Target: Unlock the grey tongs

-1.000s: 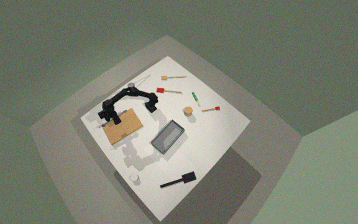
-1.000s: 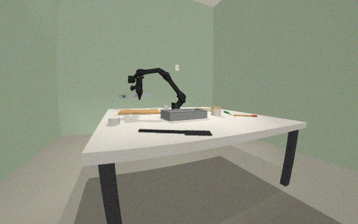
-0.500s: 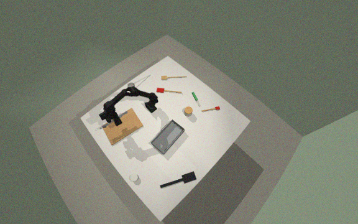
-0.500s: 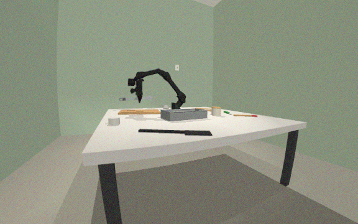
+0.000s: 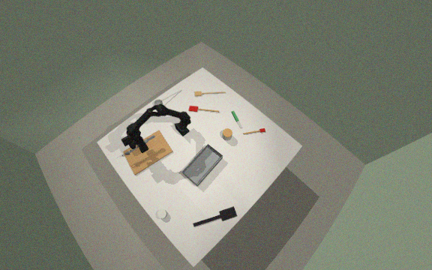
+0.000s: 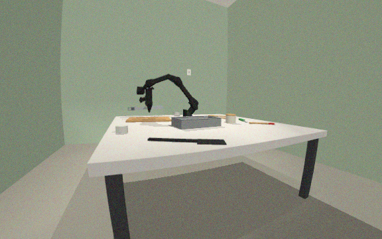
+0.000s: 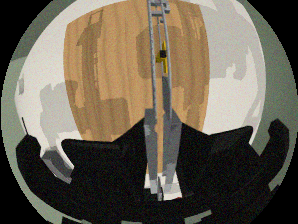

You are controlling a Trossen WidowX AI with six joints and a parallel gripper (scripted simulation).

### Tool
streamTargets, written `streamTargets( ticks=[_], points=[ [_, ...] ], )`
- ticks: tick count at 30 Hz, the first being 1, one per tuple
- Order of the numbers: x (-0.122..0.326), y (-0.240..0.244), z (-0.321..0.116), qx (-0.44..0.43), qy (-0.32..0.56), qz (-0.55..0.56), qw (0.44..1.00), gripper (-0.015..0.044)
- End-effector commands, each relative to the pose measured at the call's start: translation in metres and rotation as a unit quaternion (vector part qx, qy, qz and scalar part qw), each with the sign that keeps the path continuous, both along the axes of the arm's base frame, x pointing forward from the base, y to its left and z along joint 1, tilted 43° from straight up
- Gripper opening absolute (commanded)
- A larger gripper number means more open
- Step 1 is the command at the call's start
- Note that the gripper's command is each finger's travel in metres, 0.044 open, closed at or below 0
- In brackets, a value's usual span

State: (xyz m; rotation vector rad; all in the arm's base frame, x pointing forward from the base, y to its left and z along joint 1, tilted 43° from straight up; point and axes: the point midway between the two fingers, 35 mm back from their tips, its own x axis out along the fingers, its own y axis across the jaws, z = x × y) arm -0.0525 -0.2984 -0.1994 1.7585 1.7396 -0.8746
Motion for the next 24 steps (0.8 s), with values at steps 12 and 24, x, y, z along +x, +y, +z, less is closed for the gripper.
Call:
streamTargets(
  ticks=[12, 24],
  points=[
    [-0.001, 0.015, -0.013, -0.004, 0.001, 0.002, 1.000, -0.0150],
    [0.000, 0.017, -0.013, 0.001, 0.000, -0.001, 1.000, 0.0086]
  ],
)
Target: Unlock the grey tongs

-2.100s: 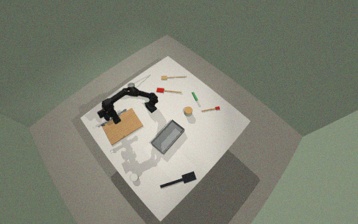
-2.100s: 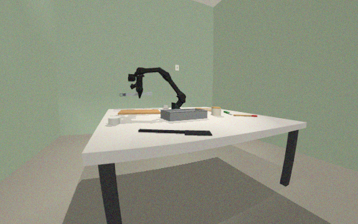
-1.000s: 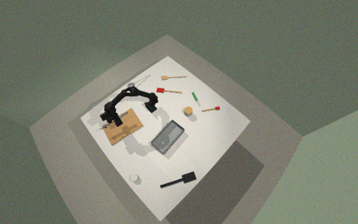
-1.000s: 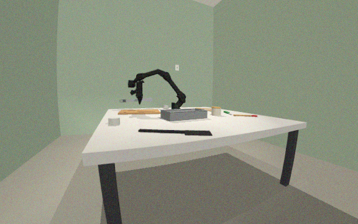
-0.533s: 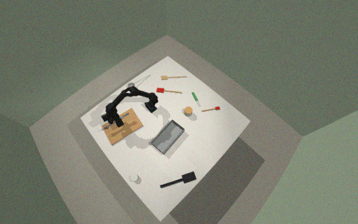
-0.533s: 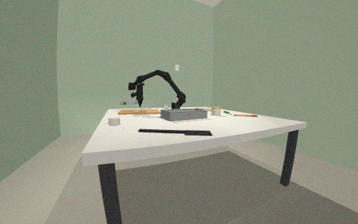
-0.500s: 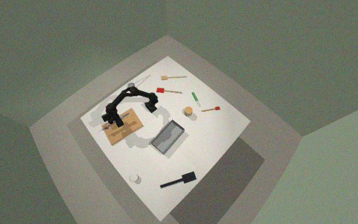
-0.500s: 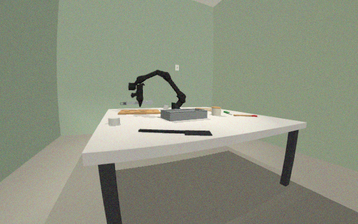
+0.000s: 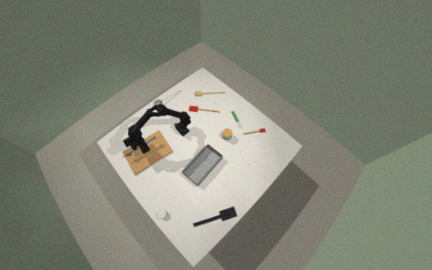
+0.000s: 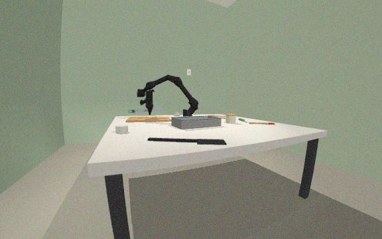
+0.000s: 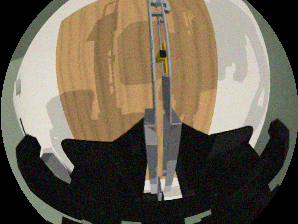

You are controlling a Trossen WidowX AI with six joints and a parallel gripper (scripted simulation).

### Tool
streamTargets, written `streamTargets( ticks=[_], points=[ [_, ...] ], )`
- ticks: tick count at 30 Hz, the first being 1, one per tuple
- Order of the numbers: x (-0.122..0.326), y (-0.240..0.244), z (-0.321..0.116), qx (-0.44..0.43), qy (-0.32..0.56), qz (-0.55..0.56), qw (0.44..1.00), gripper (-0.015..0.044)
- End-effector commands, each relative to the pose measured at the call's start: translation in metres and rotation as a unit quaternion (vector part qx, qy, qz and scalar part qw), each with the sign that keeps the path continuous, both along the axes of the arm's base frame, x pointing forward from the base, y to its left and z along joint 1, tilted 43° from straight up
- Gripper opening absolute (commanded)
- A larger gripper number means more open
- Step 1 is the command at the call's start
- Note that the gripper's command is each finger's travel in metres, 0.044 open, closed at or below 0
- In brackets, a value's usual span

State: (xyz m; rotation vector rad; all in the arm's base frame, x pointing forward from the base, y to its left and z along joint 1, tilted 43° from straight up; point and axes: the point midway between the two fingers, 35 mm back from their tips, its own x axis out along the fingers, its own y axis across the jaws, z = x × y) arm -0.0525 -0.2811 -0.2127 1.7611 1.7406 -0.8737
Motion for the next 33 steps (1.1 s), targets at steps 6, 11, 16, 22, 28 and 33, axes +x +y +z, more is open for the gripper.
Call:
streamTargets(
  ticks=[6, 11, 16, 22, 28, 33],
  points=[
    [0.000, 0.000, 0.000, 0.000, 0.000, 0.000, 1.000, 0.0244],
    [0.000, 0.000, 0.000, 0.000, 0.000, 0.000, 1.000, 0.0375],
    [0.000, 0.000, 0.000, 0.000, 0.000, 0.000, 1.000, 0.0440],
    [0.006, -0.001, 0.046, 0.000, 0.000, 0.001, 1.000, 0.0440],
    [0.017, 0.013, 0.126, 0.001, -0.002, 0.003, 1.000, 0.0440],
    [0.026, 0.034, 0.179, 0.001, -0.001, 0.003, 1.000, 0.0440]
  ],
)
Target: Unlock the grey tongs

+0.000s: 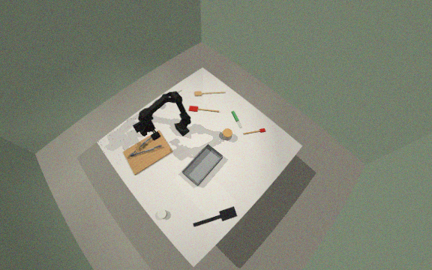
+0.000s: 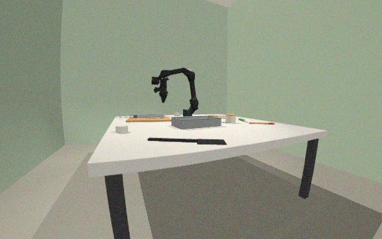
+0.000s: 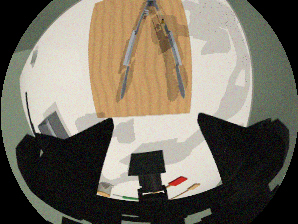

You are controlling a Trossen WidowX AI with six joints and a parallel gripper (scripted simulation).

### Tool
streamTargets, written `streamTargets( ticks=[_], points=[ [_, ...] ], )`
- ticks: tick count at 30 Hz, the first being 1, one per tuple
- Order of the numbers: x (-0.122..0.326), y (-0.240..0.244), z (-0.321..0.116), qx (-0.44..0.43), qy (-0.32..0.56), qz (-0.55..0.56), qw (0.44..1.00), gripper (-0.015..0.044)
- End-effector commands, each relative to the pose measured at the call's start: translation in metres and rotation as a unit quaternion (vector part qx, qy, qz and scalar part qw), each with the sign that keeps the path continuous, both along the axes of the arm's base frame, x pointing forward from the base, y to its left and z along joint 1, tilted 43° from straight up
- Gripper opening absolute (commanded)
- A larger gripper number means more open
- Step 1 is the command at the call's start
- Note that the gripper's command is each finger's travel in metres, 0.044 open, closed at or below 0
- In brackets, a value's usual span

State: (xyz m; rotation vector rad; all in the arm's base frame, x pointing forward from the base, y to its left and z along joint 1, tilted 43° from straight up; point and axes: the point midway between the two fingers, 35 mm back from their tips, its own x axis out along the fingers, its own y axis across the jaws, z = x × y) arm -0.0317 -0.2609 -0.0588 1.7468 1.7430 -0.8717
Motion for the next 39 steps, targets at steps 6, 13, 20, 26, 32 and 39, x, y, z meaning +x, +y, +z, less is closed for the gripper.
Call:
streamTargets(
  ticks=[6, 13, 20, 26, 32, 39],
  points=[
    [0.005, 0.014, 0.029, 0.004, 0.000, -0.003, 1.000, 0.0440],
    [0.006, -0.016, 0.061, -0.002, 0.000, 0.000, 1.000, 0.0440],
    [0.006, -0.017, 0.062, -0.003, 0.000, 0.000, 1.000, 0.0440],
    [0.006, -0.017, 0.062, -0.003, 0.000, 0.000, 1.000, 0.0440],
    [0.006, -0.017, 0.062, -0.003, 0.000, 0.000, 1.000, 0.0440],
    [0.006, -0.017, 0.062, -0.003, 0.000, 0.000, 1.000, 0.0440]
  ],
)
